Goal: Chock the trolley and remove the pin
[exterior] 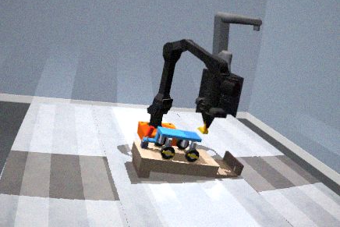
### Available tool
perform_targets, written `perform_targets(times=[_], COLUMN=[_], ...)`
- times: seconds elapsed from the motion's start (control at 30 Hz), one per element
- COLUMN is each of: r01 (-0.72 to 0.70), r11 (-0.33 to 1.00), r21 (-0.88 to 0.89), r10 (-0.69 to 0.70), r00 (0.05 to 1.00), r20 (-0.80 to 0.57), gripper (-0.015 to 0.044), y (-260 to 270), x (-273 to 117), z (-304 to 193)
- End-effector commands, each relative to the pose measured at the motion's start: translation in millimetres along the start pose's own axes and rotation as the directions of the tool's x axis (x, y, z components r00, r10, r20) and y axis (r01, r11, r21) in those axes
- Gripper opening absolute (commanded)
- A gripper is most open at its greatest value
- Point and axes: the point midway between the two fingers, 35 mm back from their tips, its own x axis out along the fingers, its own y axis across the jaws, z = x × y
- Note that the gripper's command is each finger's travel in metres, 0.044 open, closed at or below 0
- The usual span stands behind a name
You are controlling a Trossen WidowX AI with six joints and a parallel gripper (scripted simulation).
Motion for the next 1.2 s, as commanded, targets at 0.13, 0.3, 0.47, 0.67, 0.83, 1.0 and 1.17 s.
perform_targets(times=[0.13, 0.3, 0.47, 0.67, 0.83, 1.0, 1.17], r01=[-0.001, -0.012, -0.024, -0.040, -0.054, -0.069, -0.085], r11=[0.985, 0.940, 0.866, 0.742, 0.614, 0.467, 0.305], r21=[-0.171, -0.342, -0.500, -0.669, -0.788, -0.882, -0.949], r10=[0.000, 0.005, 0.008, 0.010, 0.009, 0.008, 0.007], r00=[1.000, 1.000, 0.999, 0.999, 0.998, 0.997, 0.996], r20=[-0.007, -0.020, -0.033, -0.049, -0.061, -0.074, -0.087], gripper=[0.0000, 0.0000, 0.0000, 0.0000, 0.0000, 0.0000, 0.0000], y=[-3.0, -3.2, -3.3, -3.4, -3.3, -3.3, -3.3], x=[-2.9, -2.9, -2.9, -2.8, -2.8, -2.8, -2.8], z=[4.4, 5.0, 5.6, 6.2, 6.7, 7.2, 7.7])
